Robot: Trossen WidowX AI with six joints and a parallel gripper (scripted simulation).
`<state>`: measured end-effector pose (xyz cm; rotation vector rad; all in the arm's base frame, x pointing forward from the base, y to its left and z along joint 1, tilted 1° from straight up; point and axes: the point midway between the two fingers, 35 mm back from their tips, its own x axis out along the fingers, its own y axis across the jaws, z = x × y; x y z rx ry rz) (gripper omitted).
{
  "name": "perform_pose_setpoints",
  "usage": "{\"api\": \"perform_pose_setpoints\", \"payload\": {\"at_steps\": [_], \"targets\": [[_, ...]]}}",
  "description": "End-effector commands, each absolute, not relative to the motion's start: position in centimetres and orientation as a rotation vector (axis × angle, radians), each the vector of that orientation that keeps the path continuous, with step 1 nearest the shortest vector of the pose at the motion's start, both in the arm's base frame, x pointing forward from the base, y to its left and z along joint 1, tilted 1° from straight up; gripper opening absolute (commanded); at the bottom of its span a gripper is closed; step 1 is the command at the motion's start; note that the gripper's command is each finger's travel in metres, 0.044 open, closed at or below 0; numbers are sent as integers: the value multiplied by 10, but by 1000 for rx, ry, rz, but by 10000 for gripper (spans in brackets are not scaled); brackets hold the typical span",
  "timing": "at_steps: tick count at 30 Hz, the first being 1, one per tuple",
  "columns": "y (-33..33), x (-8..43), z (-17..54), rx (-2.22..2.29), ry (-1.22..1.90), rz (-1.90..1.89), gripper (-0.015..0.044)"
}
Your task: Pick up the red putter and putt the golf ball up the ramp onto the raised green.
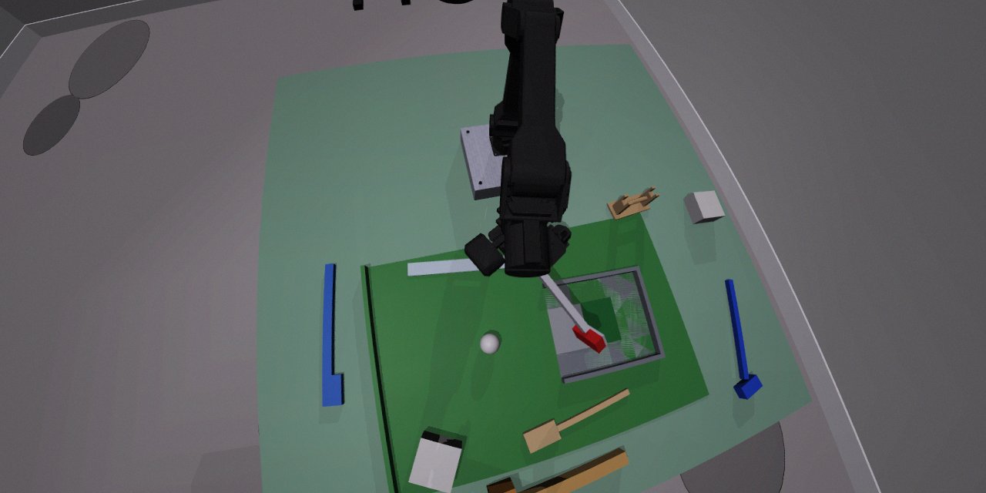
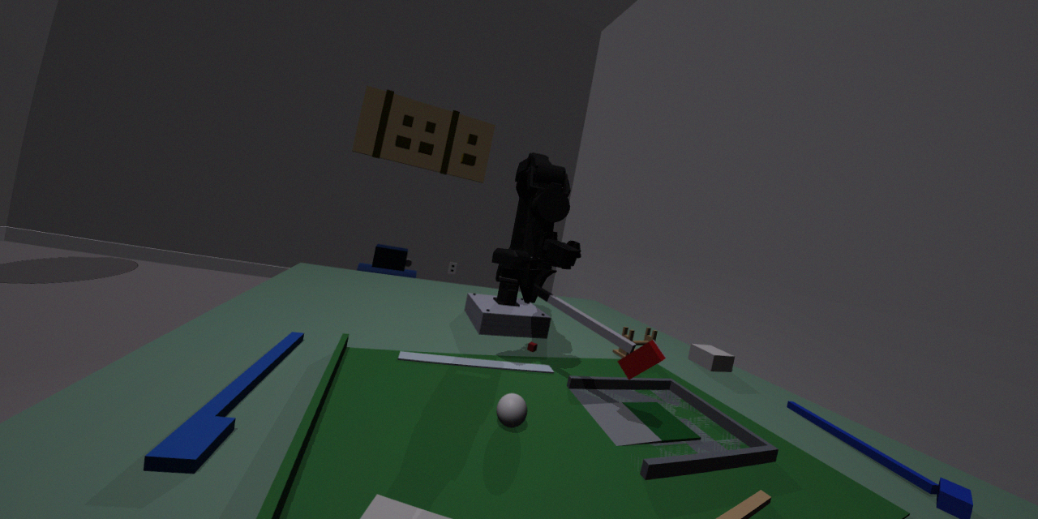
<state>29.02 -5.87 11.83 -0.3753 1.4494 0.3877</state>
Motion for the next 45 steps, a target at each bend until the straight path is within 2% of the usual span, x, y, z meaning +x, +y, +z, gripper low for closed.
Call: {"api": "perform_pose_setpoints", "payload": {"at_steps": [1, 20, 45], "targets": [[-80, 290, 124, -314, 1460, 301, 0], [-173, 250, 130, 20, 1554, -71, 0], [-175, 250, 82, 23, 1555, -75, 0]]}}
